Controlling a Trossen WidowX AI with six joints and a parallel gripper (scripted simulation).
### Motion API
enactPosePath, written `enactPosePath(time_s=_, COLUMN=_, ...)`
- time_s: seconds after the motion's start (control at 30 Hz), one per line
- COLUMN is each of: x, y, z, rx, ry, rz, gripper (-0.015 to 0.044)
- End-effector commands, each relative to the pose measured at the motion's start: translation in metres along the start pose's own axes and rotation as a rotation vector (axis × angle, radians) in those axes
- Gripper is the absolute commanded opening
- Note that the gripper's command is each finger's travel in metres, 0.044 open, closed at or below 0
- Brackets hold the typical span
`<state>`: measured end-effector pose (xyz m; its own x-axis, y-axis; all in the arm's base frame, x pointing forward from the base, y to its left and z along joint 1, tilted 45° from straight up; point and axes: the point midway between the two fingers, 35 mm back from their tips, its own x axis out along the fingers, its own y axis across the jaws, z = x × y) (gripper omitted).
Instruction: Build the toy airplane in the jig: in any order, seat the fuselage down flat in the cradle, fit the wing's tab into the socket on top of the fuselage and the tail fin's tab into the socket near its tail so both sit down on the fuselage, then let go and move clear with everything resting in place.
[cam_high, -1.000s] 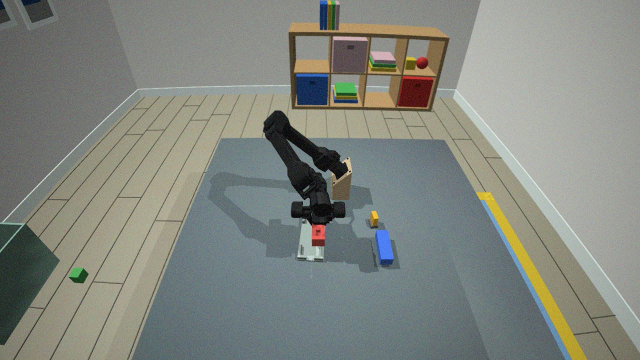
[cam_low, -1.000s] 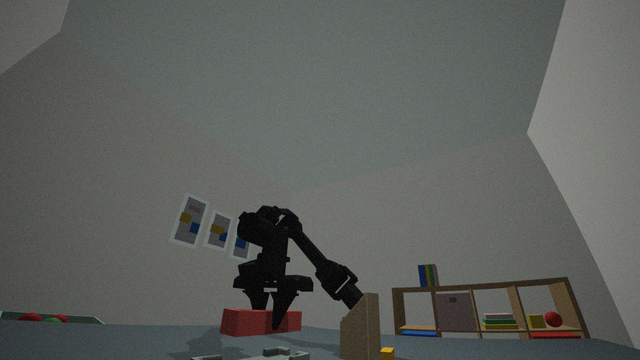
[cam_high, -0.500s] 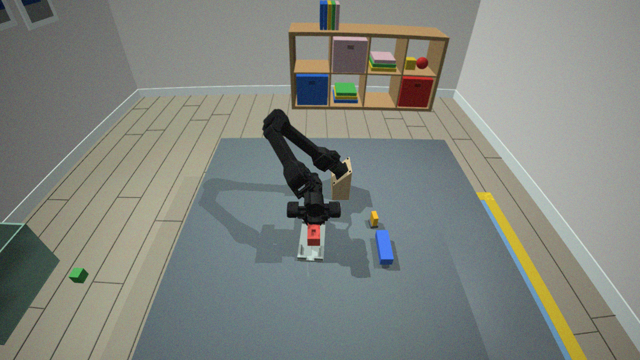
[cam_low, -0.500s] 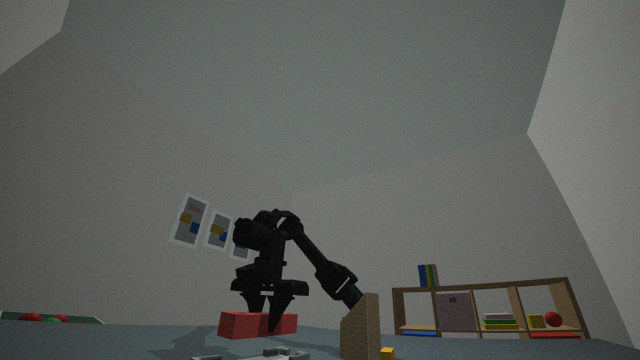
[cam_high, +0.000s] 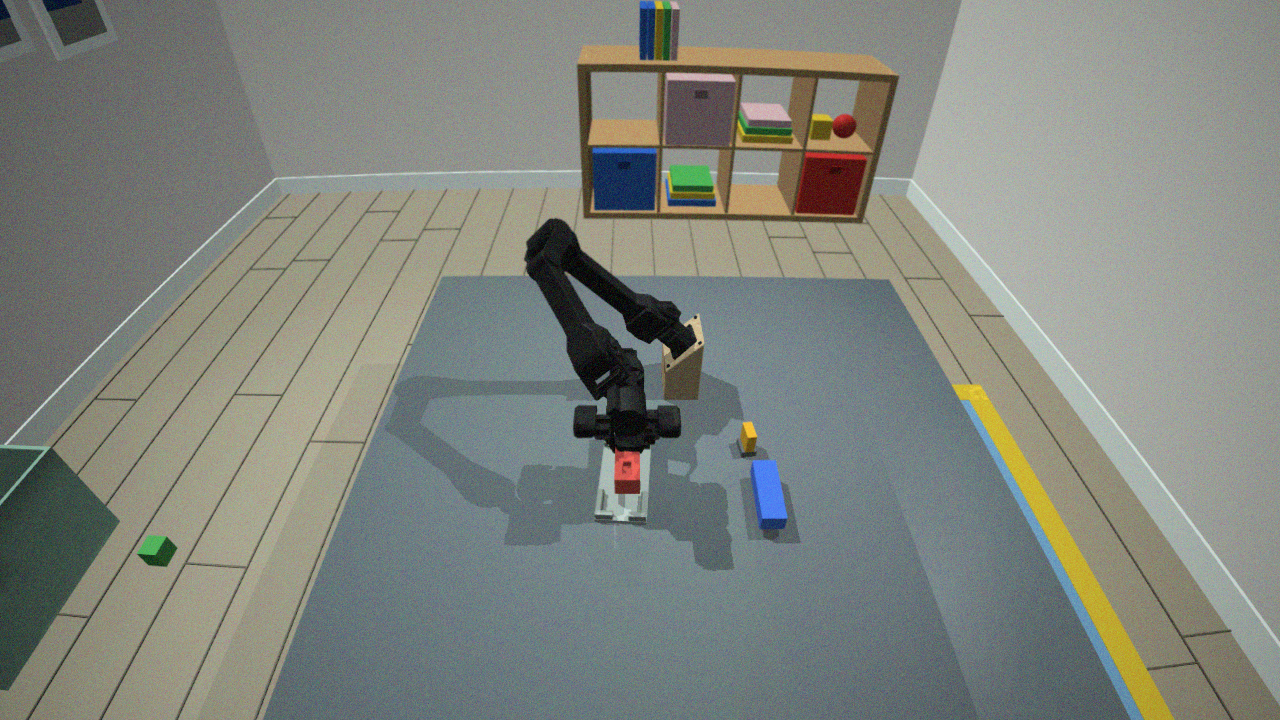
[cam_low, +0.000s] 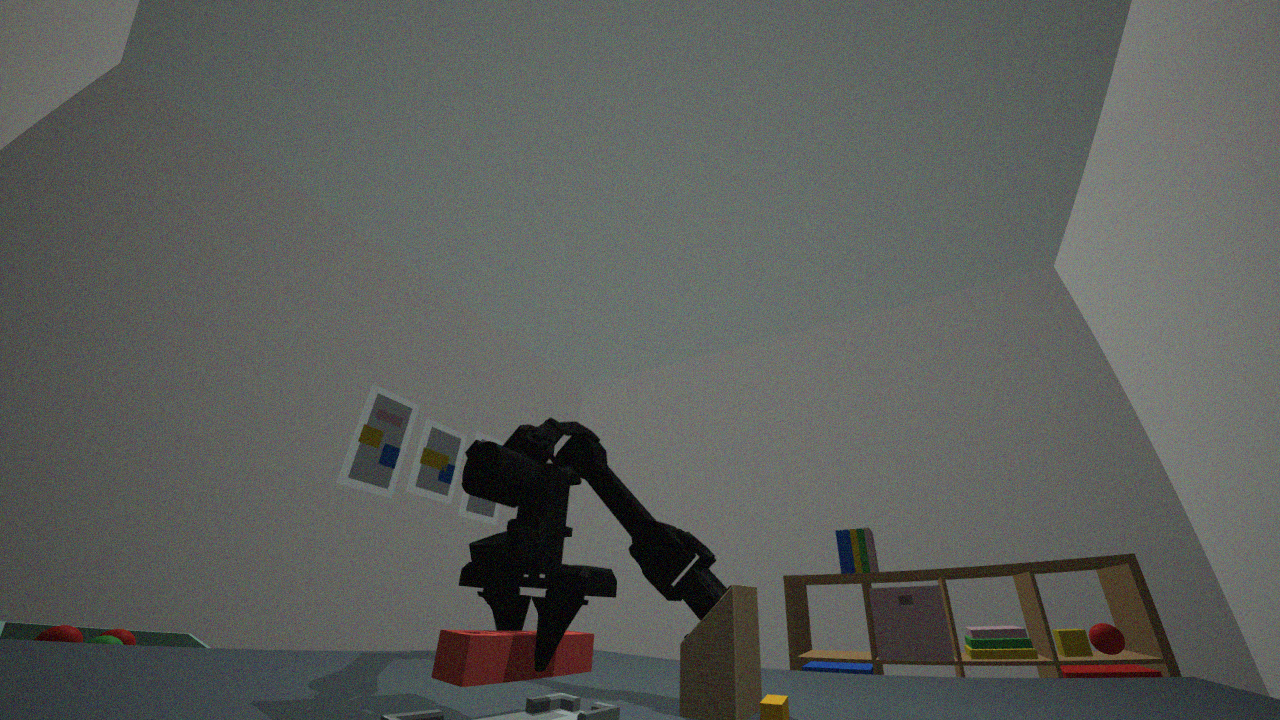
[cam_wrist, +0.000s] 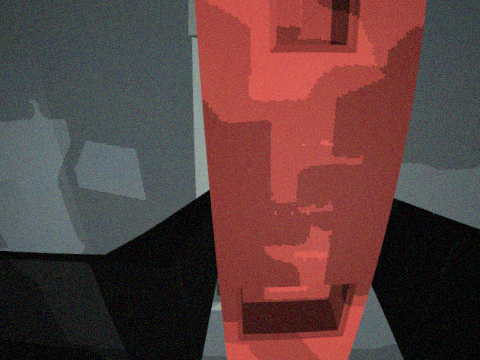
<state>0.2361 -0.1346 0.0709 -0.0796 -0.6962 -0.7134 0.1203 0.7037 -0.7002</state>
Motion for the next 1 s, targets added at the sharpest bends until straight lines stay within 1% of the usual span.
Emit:
enactPosePath(time_s=0.0, x=0.005, y=-0.001, z=0.001, rx=-0.007, ry=-0.002, rz=-0.006, gripper=0.0195)
enactPosePath(time_s=0.67, x=0.034, y=-0.002, z=0.0, rx=-0.007, ry=-0.002, rz=-0.008, gripper=0.0195)
enactPosePath(time_s=0.83, x=0.032, y=-0.002, z=-0.001, rx=0.0, ry=0.002, rz=-0.005, gripper=0.0161)
enactPosePath(time_s=0.97, x=0.032, y=-0.002, z=-0.001, rx=0.0, ry=0.002, rz=-0.005, gripper=0.0056)
